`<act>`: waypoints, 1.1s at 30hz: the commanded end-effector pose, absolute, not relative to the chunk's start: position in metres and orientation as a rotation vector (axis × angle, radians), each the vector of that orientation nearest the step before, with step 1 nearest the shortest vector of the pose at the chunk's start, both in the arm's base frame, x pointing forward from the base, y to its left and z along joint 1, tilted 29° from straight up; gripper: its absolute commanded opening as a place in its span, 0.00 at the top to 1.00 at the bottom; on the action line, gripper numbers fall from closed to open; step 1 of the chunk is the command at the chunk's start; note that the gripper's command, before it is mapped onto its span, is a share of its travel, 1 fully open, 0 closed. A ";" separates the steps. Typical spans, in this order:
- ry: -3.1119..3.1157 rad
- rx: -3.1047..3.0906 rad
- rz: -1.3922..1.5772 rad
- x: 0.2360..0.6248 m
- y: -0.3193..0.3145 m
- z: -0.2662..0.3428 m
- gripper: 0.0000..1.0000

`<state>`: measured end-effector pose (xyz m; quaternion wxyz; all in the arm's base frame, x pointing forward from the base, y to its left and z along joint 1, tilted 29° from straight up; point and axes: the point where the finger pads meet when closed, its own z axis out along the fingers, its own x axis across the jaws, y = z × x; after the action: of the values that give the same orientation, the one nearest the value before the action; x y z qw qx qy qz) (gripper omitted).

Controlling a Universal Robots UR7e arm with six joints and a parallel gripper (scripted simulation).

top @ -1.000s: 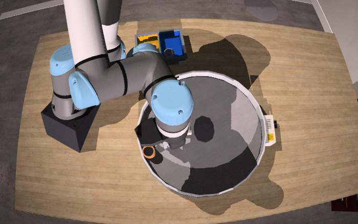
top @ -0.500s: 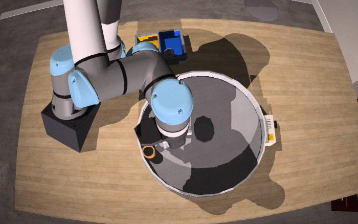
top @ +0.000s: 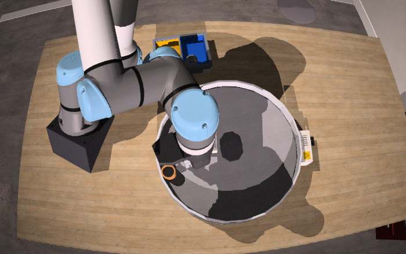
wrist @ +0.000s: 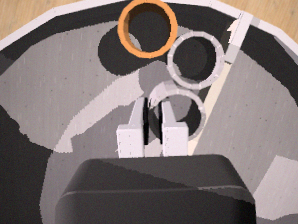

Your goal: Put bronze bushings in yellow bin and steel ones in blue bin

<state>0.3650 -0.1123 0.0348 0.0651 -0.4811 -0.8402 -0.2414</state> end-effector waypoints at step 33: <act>-2.540 -1.453 -0.727 0.365 -0.119 0.047 1.00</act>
<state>0.3639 -0.1161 0.0421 0.0652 -0.4811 -0.8403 -0.2414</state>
